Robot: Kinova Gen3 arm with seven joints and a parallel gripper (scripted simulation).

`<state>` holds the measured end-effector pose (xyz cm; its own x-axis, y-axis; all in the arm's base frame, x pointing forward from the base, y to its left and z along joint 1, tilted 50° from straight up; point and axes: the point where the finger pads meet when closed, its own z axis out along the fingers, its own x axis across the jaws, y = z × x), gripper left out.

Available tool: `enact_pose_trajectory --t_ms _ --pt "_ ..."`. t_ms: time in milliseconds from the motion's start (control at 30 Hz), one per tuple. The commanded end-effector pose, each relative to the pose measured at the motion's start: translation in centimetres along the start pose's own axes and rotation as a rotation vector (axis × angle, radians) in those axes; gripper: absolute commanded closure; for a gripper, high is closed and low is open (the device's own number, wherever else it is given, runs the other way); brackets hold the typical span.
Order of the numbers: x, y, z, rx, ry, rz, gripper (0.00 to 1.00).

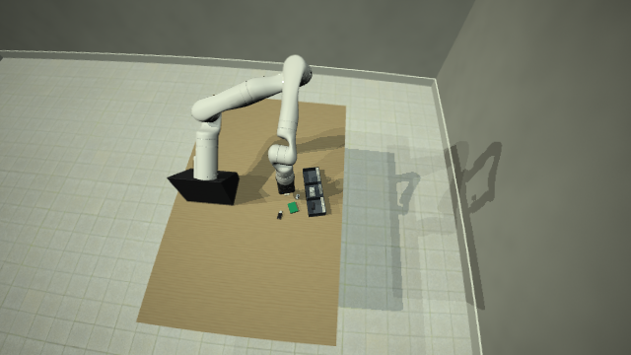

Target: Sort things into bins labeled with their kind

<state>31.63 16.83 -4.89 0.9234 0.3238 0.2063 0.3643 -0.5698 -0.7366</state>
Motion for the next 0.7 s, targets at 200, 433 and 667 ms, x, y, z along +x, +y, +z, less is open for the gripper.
enact_pose_trajectory --t_ms 200,433,667 --pt "4.7 0.3 0.0 -0.004 -0.001 -0.014 0.51" --pt "8.4 0.5 0.0 -0.004 0.000 0.067 0.51" --pt "11.4 0.6 0.0 -0.004 0.000 0.067 0.51"
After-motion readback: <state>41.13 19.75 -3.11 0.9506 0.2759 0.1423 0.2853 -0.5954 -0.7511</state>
